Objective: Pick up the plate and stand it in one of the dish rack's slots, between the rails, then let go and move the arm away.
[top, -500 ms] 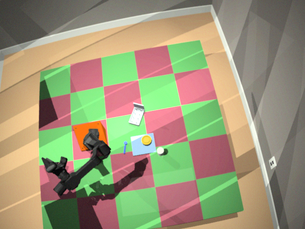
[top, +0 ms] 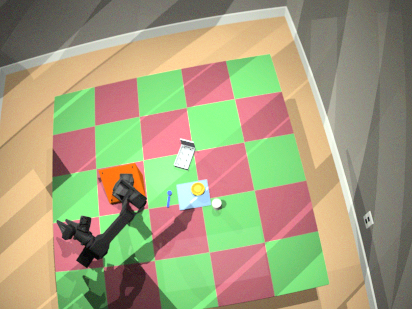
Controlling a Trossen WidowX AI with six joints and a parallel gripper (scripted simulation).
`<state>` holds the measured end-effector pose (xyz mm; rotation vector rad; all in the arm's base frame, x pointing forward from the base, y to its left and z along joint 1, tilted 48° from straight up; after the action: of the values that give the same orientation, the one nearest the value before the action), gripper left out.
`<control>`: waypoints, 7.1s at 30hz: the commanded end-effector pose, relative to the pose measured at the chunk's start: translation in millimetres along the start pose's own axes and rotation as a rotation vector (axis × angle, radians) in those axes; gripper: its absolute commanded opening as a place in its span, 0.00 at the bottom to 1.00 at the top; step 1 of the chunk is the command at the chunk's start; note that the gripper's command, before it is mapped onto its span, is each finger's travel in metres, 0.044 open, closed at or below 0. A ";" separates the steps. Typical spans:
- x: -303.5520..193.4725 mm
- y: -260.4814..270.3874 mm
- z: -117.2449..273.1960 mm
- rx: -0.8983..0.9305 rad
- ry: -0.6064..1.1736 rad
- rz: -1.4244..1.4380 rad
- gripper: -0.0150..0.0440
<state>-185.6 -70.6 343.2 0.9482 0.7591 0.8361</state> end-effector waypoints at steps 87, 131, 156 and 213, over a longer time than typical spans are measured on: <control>-19.5 -170.5 291.5 0.672 1.524 1.894 0.93; 183.7 -259.2 374.9 2.104 1.723 2.398 0.93; 335.7 -300.4 327.9 3.410 1.036 2.152 0.93; 362.4 -360.2 299.3 3.891 0.469 1.772 0.87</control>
<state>333.8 12.1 69.5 -0.8401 -0.0461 0.3621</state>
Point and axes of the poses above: the point midway between the two fingers, 35 mm back from their tips, its own z axis back along the fingers, its own y axis across the jaws, x = y × z, the point moved 5 cm from there along z, back along the fingers, and after that the axes turned 11 degrees about z, right-handed, at the moved point
